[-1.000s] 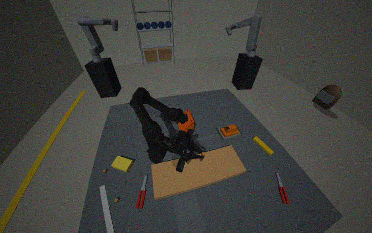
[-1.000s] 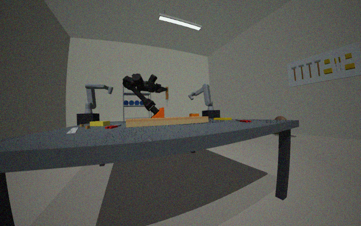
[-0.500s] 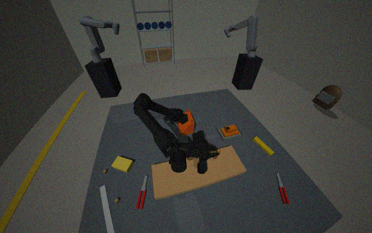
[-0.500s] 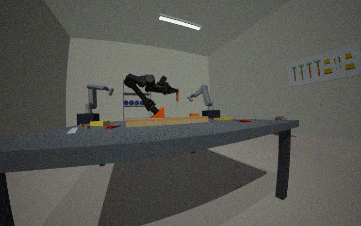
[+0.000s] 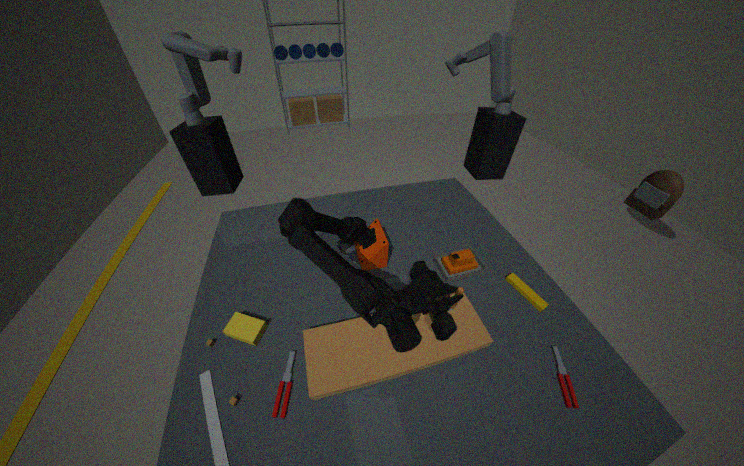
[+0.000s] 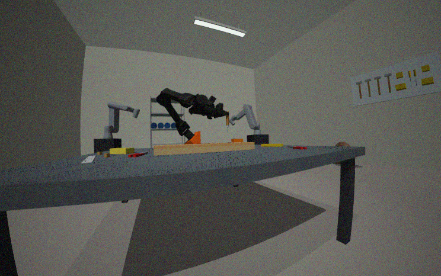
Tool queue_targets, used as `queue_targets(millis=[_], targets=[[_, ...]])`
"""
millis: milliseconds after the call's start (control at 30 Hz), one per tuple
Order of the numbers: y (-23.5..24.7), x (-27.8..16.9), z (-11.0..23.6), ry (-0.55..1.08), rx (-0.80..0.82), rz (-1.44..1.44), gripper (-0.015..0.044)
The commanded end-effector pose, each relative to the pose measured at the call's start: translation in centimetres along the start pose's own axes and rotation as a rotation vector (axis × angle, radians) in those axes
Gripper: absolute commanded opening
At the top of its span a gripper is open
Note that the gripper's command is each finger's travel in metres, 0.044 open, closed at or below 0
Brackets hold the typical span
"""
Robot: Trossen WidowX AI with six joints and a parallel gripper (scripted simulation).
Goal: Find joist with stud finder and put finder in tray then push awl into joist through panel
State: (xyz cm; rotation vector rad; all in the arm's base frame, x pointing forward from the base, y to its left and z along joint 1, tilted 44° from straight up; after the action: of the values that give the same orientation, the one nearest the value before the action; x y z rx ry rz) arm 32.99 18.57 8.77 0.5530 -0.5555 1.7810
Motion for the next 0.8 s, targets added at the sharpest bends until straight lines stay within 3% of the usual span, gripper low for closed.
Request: queue_targets(millis=[0, 767], targets=[[-0.1, 0.2, -0.6, -0.016, 0.021, 0.017, 0.0000], [0.1, -2.2, -0.9, -0.014, 0.021, 0.017, 0.0000]])
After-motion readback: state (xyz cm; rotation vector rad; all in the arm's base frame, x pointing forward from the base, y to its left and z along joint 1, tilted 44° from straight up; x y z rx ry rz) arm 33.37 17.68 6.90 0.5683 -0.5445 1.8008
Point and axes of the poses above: the point midway between the two fingers, 35 mm back from their tips, its own z axis back along the fingers, its own y axis across the jaws, x = y × z, the point moved 8 cm from there along z, back along the fingers, and after that the axes turned 6 degrees about z, right-handed, at the moved point
